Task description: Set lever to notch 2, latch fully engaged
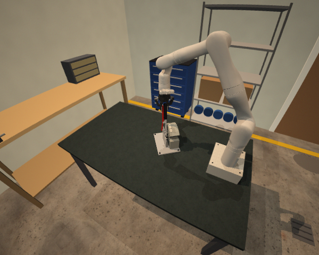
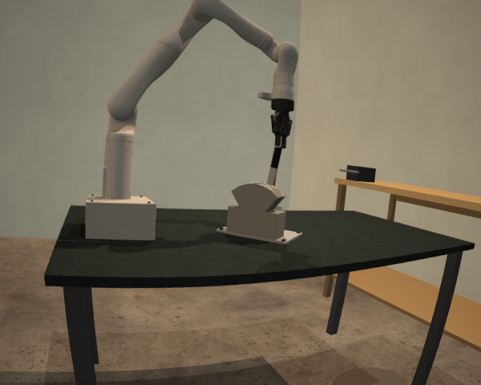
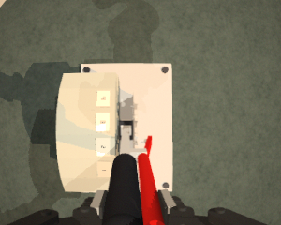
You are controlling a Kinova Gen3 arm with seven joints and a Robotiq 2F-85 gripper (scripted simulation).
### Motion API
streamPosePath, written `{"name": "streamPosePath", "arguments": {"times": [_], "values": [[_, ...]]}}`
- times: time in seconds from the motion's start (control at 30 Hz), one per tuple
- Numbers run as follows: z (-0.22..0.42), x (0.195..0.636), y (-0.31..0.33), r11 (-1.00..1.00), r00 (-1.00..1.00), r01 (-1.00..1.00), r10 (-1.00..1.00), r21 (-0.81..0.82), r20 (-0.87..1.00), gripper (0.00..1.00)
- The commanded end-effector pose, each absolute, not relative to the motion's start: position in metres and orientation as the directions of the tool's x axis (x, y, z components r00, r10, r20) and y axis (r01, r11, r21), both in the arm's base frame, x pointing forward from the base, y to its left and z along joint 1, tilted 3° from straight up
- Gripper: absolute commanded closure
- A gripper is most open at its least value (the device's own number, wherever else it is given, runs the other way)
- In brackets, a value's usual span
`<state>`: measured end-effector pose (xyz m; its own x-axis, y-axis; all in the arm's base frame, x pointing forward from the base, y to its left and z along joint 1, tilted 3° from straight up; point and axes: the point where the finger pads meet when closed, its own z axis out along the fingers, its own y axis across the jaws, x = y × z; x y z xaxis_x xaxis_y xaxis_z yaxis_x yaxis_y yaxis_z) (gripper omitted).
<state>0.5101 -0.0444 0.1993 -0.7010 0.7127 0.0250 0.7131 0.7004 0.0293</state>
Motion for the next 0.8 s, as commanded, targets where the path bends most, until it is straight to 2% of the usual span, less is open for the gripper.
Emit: {"name": "streamPosePath", "arguments": {"times": [0.0, 0.77], "values": [[0.1983, 0.5055, -0.0387, 0.705, -0.705, 0.709, 0.708, 0.025, 0.039, 1.0], [0.1992, 0.5017, -0.035, 0.705, -0.705, 0.709, 0.708, 0.025, 0.039, 1.0]]}}
